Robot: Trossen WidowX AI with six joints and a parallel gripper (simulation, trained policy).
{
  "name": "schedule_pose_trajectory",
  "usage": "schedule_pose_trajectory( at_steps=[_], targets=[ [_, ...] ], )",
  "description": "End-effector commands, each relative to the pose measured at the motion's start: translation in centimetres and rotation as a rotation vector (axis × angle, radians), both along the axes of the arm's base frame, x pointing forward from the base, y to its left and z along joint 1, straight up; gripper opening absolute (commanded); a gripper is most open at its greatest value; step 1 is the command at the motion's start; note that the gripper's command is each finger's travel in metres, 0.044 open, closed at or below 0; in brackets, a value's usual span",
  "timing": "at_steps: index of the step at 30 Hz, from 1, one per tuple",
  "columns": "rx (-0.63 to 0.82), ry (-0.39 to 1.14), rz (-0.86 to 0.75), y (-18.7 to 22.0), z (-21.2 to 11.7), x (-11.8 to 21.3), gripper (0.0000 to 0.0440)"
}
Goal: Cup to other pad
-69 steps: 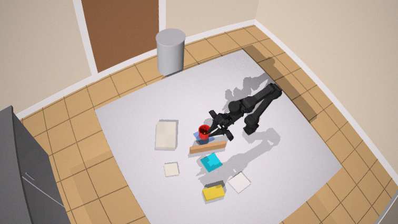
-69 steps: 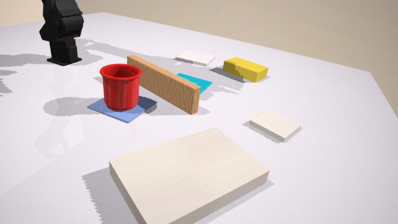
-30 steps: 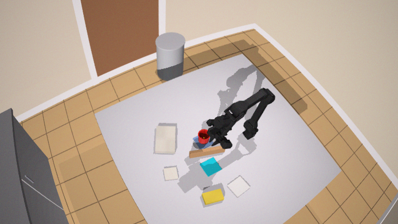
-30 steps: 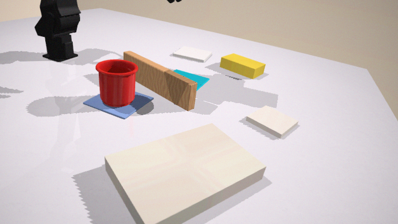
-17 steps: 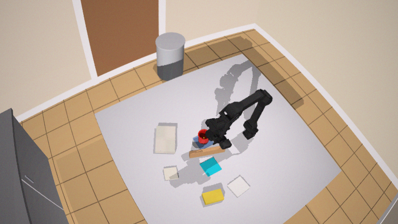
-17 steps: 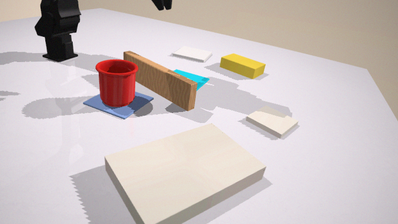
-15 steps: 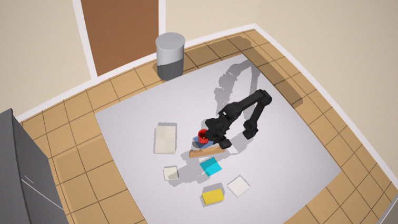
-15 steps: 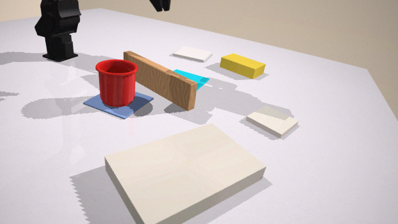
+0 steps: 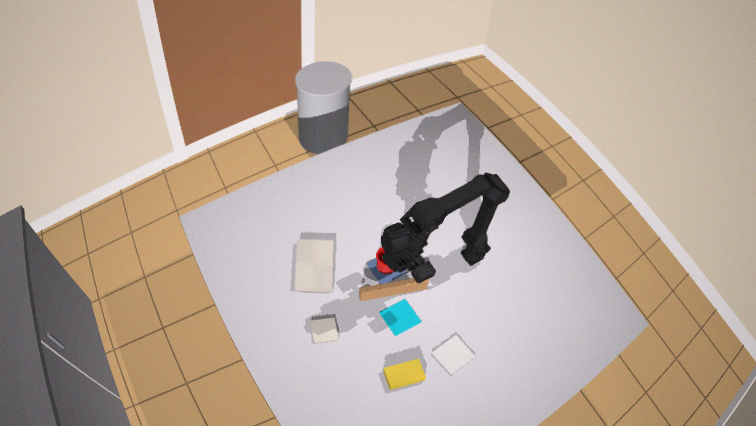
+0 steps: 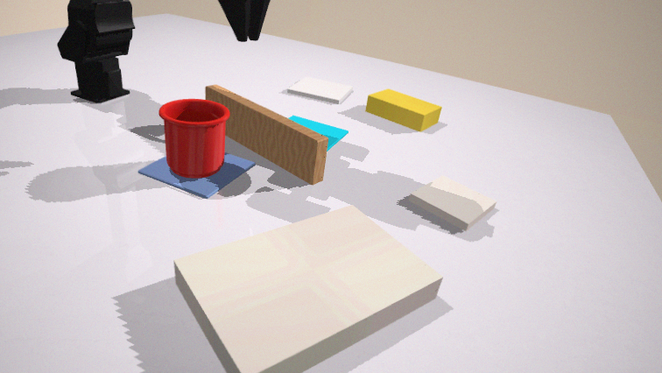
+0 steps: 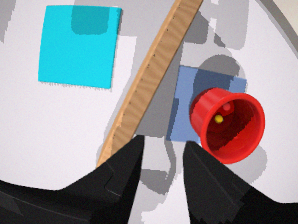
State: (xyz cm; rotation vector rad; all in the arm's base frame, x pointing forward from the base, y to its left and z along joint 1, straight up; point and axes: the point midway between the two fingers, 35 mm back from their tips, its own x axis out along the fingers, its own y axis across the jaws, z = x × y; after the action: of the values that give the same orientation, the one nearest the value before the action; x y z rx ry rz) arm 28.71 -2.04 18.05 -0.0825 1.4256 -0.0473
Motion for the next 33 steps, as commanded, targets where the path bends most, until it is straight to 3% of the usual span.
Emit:
schedule_pose_trajectory(
  at_steps=[1,33],
  targets=[
    [-0.015,0.042,0.015,-0.8,-0.6,-0.2,0.0109],
    [-0.015,0.224,0.183,-5.5,-10.7,-1.3,0.0174]
  ],
)
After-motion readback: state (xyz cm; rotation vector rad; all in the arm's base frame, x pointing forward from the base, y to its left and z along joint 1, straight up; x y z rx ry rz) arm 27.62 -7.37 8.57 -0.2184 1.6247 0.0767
